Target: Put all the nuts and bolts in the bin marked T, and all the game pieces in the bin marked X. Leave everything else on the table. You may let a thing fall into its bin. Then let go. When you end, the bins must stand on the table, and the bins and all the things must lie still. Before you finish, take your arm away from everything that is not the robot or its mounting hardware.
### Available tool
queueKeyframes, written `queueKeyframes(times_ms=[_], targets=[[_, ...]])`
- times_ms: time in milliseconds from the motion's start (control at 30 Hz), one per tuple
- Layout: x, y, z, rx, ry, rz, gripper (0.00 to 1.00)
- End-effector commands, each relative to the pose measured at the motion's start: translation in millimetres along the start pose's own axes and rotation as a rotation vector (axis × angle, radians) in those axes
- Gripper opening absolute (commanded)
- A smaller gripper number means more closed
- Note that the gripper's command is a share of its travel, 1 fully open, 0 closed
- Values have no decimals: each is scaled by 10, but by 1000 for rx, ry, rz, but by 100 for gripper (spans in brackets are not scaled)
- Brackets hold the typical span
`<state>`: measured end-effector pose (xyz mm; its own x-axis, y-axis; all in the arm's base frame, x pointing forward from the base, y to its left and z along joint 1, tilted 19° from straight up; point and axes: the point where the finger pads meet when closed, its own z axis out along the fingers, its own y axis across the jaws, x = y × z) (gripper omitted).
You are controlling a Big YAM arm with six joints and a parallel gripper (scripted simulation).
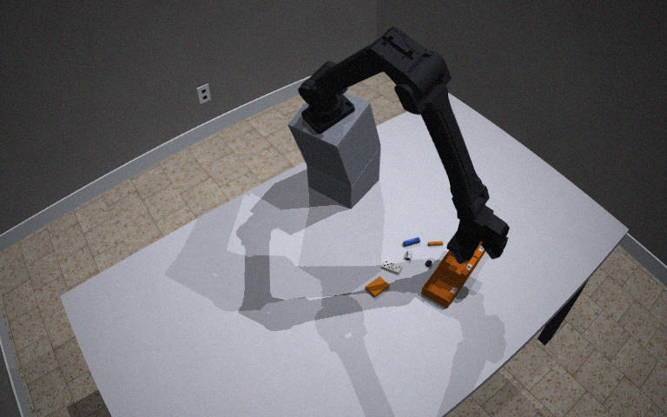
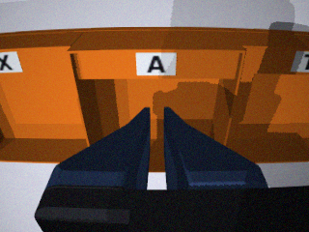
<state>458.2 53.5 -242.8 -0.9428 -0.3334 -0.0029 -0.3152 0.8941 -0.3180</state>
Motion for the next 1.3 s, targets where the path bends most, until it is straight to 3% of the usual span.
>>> queueKeyframes(times_ms=[0, 400, 567, 700, 1100, 1167, 1267], targets=[[-114, 33, -229, 2, -29, -2, 8], [-120, 31, -499, 2, -31, -1, 8], [22, 24, -343, 0, 6, -4, 8], [-125, -13, -403, 2, -29, 3, 8], [-117, -12, -398, 2, -29, 3, 8], [-24, 142, -327, 1, -9, -9, 8], [-119, 282, -353, 1, -17, -6, 8]])
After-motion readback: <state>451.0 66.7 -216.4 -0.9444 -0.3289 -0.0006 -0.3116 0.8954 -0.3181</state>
